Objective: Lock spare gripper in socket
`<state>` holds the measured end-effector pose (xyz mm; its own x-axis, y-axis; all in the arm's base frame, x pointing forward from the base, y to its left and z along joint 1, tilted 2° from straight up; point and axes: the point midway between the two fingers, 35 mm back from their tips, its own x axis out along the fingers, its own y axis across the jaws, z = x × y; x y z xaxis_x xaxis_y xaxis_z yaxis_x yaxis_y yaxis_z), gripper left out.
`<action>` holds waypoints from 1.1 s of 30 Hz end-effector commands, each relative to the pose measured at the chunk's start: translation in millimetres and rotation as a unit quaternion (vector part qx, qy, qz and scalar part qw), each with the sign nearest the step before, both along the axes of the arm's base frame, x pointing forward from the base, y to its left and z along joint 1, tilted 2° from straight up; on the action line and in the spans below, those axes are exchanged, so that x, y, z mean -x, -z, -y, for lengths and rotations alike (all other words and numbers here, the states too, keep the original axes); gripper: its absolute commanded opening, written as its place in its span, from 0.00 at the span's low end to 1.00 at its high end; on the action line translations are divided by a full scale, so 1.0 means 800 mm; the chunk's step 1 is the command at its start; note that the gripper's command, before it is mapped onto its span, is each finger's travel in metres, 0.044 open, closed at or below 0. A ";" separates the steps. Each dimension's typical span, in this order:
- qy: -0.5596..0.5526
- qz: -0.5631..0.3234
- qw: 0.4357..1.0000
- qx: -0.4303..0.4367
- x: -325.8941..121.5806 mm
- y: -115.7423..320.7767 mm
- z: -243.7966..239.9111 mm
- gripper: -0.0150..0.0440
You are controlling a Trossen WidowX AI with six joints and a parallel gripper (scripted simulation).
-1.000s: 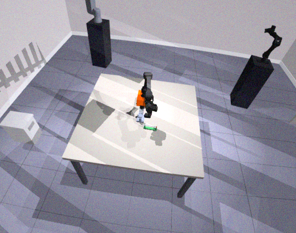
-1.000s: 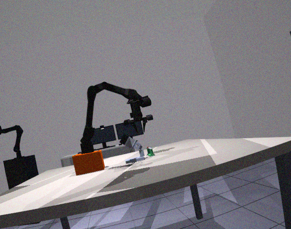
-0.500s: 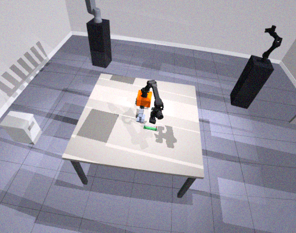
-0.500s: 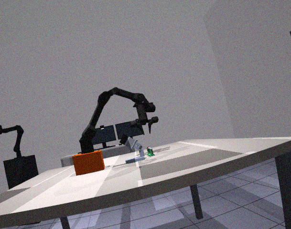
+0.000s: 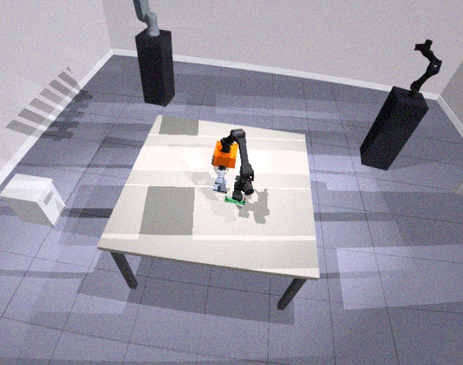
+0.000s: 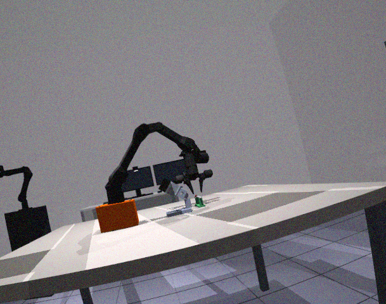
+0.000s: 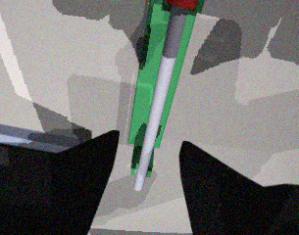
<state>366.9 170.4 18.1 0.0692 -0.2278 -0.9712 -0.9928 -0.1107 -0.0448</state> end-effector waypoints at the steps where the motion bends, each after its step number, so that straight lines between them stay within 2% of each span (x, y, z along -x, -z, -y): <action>1: 0.002 0.008 1.000 -0.002 -0.003 0.002 -0.001 0.56; 33: 0.002 0.007 1.000 -0.002 -0.003 0.066 -0.003 0.56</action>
<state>370.5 173.8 -29.8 0.0851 -0.2188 -0.9721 -0.9920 -0.1101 -0.0621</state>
